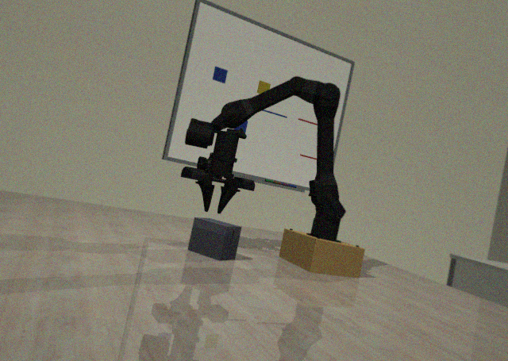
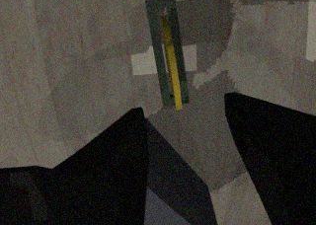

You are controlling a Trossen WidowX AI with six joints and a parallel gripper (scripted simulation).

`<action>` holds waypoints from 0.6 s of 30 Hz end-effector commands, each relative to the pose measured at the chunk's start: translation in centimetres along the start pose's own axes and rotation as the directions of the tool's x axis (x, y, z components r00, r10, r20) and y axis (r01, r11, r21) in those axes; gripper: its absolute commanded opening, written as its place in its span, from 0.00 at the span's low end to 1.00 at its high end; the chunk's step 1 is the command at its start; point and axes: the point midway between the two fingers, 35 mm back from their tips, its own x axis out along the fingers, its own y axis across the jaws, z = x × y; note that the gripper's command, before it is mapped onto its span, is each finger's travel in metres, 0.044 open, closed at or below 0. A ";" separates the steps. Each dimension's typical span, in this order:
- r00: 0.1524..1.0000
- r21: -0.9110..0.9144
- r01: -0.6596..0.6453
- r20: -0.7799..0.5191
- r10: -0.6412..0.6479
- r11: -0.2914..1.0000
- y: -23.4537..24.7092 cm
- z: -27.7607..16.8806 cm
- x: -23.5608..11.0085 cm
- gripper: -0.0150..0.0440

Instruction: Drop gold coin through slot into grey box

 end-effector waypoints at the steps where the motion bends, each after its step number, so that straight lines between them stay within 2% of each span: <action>1: 1.000 0.005 0.000 0.007 0.000 1.000 0.0 0.2 1.3 0.53; 18: 1.000 0.005 0.000 0.007 0.000 1.000 0.1 0.3 3.5 0.53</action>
